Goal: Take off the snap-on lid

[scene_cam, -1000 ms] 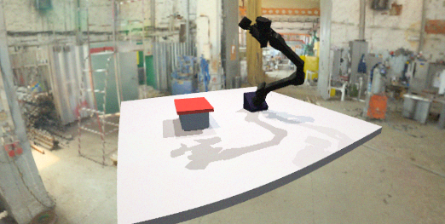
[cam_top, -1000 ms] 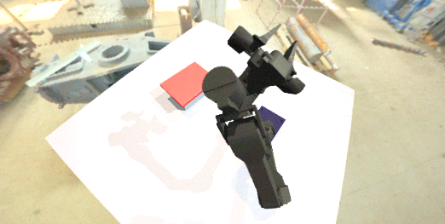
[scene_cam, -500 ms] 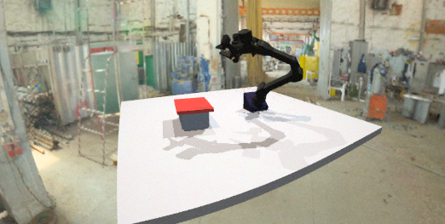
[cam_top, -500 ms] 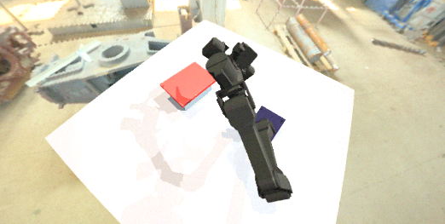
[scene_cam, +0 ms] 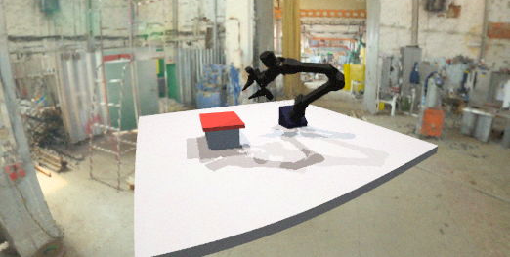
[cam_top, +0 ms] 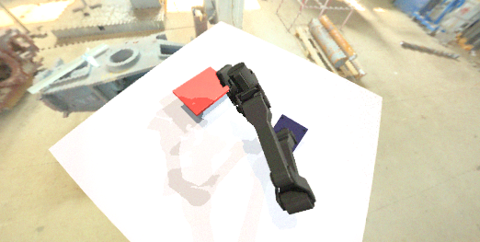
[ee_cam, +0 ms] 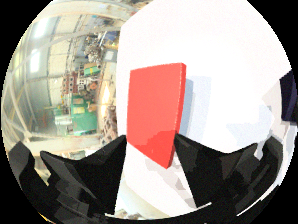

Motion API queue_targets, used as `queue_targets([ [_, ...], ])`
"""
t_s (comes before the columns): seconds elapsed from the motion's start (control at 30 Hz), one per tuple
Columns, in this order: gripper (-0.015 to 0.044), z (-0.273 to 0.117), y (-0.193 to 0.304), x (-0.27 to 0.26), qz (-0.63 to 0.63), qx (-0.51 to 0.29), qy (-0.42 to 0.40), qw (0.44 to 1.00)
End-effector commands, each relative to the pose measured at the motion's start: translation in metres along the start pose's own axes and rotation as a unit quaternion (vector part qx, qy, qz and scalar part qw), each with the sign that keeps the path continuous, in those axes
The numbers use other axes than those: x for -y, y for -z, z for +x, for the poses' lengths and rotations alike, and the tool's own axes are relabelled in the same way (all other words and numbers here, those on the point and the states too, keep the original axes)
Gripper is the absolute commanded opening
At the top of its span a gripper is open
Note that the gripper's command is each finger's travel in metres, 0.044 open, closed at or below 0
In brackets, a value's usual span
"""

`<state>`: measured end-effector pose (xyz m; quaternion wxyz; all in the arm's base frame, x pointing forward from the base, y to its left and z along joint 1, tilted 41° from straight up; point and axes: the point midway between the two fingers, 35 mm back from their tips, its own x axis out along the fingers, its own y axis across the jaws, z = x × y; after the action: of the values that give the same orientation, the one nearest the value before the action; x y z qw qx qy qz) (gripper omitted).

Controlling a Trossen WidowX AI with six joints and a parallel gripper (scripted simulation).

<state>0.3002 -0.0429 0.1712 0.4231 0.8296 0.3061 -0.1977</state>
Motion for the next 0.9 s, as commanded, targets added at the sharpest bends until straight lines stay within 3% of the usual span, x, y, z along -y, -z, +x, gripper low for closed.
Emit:
queue_targets([
  [0.0,0.0235,0.006,0.009,0.011,0.033,-0.042,0.017,0.998],
  [0.37,0.0235,0.007,0.009,0.012,0.033,-0.042,0.018,0.998],
  [0.57,0.0235,0.039,0.015,0.053,0.033,-0.042,0.017,0.998],
  [0.87,0.0235,0.044,0.015,0.054,0.033,-0.042,0.017,0.998],
])
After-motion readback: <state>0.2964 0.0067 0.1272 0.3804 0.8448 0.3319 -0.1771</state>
